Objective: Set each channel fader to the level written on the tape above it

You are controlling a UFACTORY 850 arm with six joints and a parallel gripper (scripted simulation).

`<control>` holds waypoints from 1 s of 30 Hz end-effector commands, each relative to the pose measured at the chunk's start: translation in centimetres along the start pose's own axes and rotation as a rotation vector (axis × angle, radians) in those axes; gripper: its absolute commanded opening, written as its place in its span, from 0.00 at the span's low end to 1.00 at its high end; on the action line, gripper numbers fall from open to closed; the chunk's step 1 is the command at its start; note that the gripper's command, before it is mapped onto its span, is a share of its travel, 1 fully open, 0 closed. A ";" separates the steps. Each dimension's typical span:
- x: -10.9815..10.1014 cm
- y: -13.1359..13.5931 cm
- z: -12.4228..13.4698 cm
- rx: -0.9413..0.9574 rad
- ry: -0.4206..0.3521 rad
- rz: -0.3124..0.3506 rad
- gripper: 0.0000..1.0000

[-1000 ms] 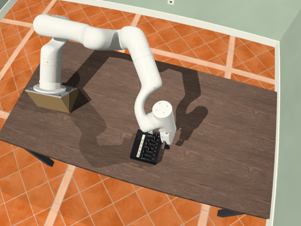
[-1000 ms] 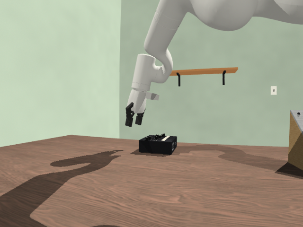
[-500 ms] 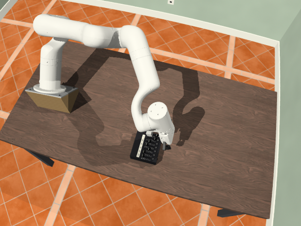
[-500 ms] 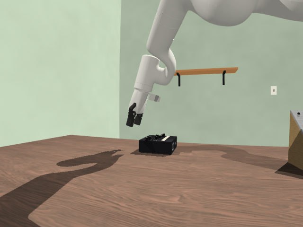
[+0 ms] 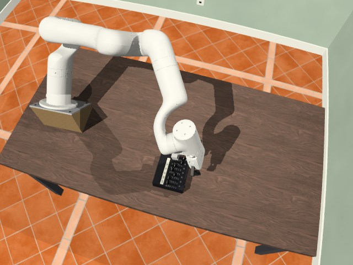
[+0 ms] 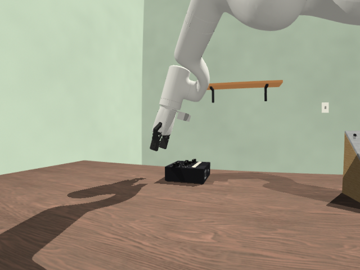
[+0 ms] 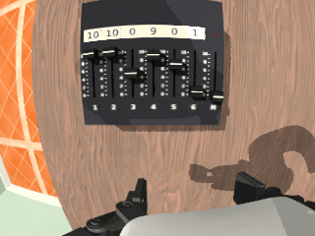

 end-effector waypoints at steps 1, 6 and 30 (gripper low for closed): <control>-0.1 0.0 0.1 -0.001 -0.002 -0.001 1.00; -0.1 0.0 0.1 -0.001 -0.002 -0.001 1.00; -0.4 -0.1 -0.1 0.048 0.006 -0.001 1.00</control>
Point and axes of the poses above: the point where the finger pads meet when closed, its own x axis out along the fingers, its own y axis across the jaws, z = x × y, the point moved 8 cm from there along -x, back along the fingers, and after that the axes turned 1 degree about -x, right-handed, at the moved point
